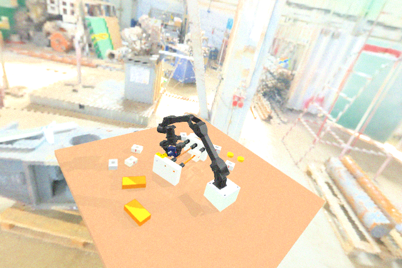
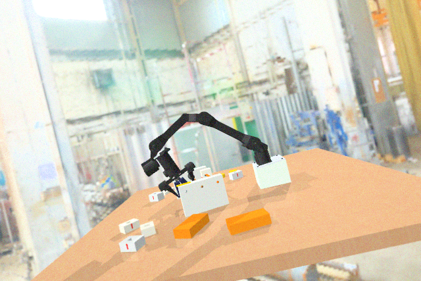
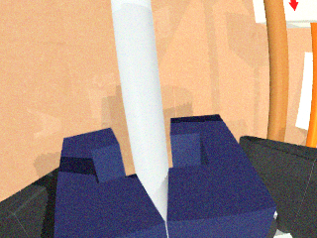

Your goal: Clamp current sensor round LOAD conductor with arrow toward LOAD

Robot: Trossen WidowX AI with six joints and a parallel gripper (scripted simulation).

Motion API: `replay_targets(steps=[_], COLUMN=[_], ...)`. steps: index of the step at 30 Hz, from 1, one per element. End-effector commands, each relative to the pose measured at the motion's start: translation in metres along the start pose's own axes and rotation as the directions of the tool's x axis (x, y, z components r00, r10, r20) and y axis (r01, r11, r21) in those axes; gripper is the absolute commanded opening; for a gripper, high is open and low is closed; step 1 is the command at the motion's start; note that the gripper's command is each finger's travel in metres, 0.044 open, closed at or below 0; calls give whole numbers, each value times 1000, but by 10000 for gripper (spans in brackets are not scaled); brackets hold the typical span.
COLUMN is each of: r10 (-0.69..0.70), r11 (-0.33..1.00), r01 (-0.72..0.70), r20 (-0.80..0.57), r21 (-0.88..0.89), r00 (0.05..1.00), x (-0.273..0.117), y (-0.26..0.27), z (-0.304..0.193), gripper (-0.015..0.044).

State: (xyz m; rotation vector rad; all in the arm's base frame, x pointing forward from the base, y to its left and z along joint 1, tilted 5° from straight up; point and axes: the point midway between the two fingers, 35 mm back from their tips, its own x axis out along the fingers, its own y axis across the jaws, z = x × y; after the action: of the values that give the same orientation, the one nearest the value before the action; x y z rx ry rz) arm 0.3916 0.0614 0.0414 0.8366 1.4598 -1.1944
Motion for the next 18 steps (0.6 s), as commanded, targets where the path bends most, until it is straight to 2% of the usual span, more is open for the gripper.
replay_targets(steps=[1,4,18], r10=[-20,-20,0], r11=[1000,1000,1000], r01=[20,20,0], r20=[4,4,0], r21=[2,2,0], r00=[1000,1000,1000], x=[-2,-2,0], y=[-6,-6,0], z=[1,1,0], gripper=[440,440,345])
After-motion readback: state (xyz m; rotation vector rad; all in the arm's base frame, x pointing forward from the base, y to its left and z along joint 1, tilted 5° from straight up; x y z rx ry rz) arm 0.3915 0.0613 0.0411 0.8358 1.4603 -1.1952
